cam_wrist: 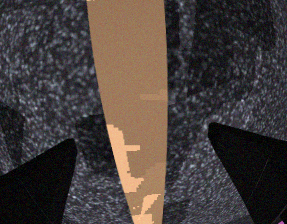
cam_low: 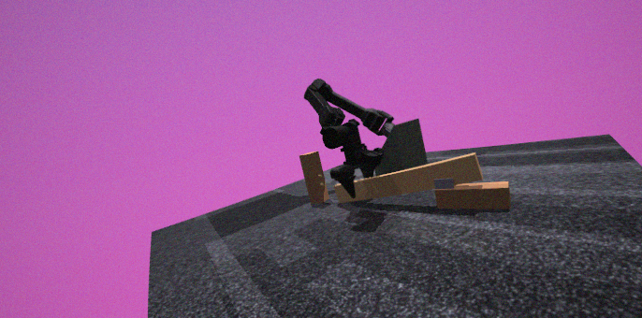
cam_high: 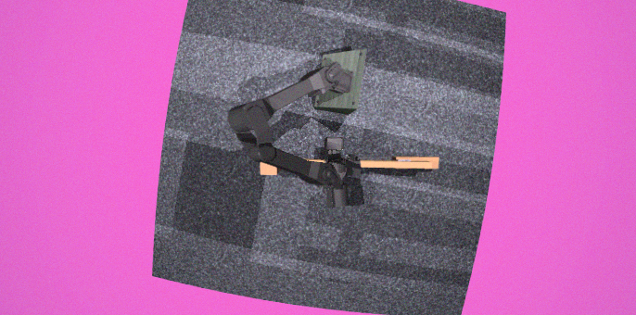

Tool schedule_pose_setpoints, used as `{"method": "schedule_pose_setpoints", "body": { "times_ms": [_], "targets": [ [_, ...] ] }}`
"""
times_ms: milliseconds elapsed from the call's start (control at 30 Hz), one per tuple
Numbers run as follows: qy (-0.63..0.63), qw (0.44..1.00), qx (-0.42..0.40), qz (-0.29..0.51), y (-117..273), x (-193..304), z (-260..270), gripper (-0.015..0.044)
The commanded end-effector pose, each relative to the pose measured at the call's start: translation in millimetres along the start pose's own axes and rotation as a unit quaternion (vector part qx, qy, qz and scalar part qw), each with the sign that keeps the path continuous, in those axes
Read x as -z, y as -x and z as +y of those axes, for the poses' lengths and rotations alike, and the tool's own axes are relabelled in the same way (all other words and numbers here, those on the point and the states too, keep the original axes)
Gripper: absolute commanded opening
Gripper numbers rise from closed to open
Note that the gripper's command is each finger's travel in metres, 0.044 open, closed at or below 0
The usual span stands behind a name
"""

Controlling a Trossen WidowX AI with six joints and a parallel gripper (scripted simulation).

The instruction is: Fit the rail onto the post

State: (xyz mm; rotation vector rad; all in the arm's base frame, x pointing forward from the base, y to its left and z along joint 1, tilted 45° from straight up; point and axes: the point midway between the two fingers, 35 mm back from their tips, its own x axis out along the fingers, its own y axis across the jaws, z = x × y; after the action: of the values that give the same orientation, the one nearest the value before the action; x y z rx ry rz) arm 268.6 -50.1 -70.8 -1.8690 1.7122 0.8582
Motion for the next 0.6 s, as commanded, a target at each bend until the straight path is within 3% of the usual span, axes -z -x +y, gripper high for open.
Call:
{"method": "schedule_pose_setpoints", "body": {
  "times_ms": [0, 100, 567],
  "targets": [
    [0.006, 1.0, -0.005, 0.003, -9.2, -0.8, 3.6, 0.044],
    [0.006, 1.0, -0.005, 0.003, -11.3, -0.6, 4.0, 0.044],
    [0.006, 1.0, -0.005, 0.003, -11.3, -0.6, 4.0, 0.0072]
  ]
}}
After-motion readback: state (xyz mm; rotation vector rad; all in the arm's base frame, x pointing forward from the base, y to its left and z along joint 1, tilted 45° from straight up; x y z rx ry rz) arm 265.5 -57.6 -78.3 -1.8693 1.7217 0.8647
